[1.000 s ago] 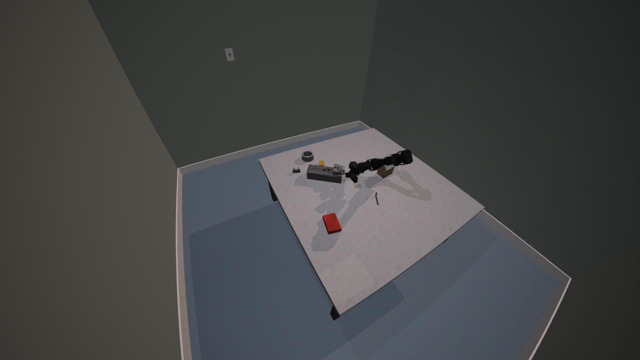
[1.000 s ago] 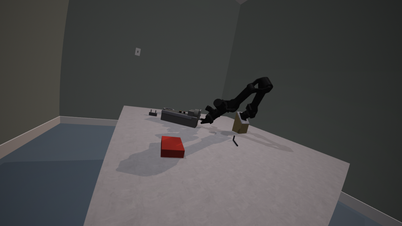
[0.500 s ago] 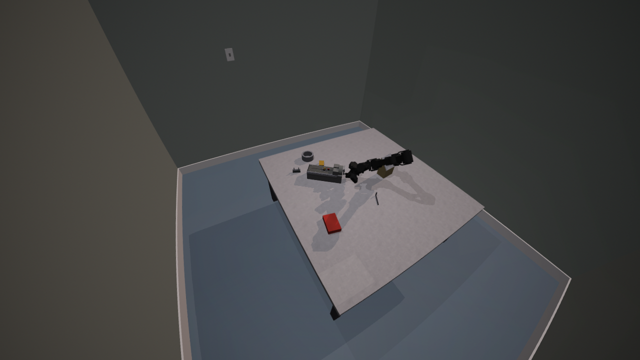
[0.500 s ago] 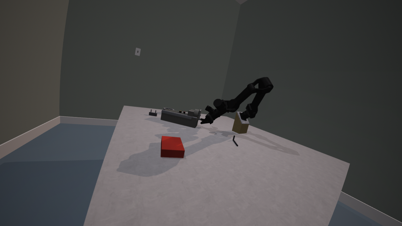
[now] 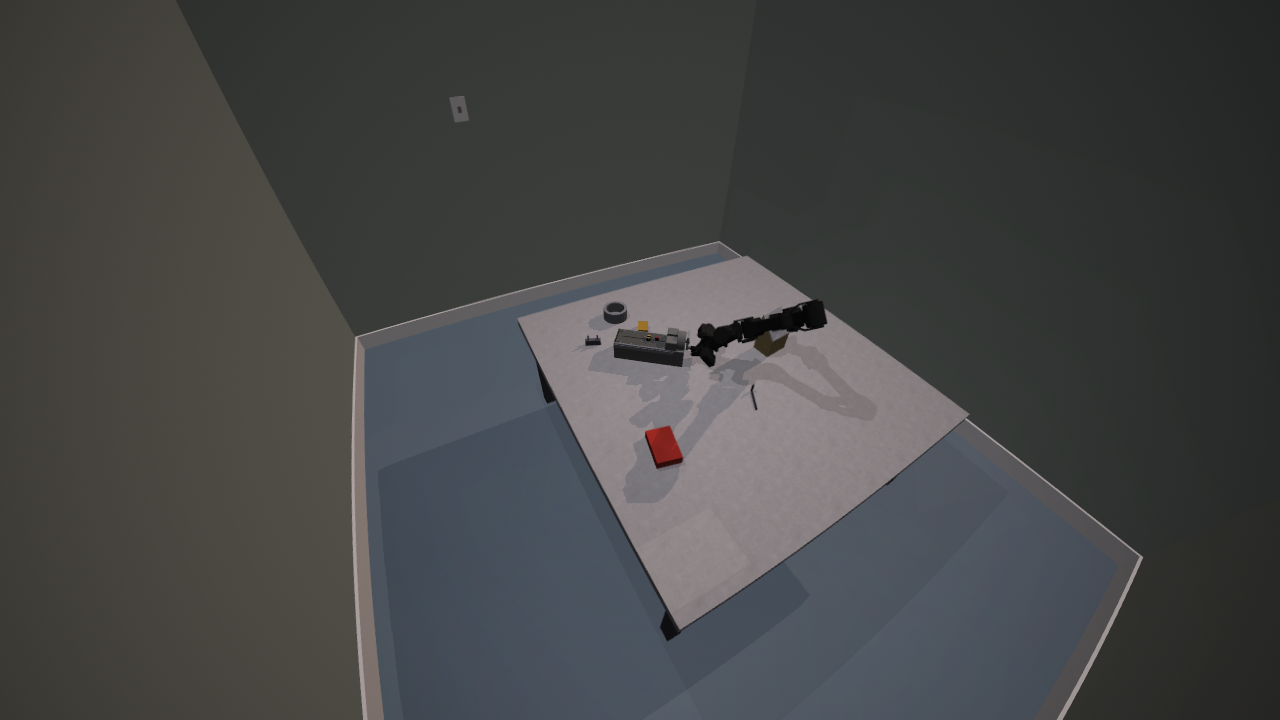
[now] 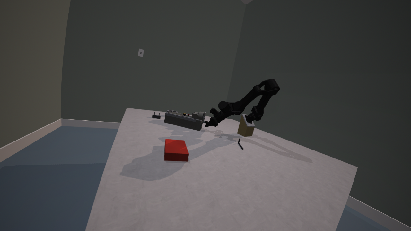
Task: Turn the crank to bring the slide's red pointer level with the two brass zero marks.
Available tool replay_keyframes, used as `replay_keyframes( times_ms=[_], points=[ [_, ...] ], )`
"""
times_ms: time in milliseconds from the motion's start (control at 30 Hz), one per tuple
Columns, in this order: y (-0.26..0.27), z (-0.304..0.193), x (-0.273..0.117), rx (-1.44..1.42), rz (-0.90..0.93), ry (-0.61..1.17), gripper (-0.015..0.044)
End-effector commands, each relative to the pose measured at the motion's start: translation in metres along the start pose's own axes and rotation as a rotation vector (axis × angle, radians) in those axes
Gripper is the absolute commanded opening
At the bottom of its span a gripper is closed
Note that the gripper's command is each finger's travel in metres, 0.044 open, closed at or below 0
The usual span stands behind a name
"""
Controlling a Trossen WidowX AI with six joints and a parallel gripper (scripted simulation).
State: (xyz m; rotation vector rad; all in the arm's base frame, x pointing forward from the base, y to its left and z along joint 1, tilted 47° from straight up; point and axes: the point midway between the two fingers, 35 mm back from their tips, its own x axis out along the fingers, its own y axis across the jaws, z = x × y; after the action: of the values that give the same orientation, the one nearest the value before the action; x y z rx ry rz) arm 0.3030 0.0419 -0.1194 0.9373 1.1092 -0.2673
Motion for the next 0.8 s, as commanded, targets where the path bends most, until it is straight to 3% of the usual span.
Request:
replay_keyframes(
  times_ms=[0,767],
  points=[
    [0.0092,-0.0004,0.0002,-0.010,0.025,0.005,0.0000],
    [0.0121,0.0001,-0.0006,-0.010,0.025,0.005,0.0000]
  ],
)
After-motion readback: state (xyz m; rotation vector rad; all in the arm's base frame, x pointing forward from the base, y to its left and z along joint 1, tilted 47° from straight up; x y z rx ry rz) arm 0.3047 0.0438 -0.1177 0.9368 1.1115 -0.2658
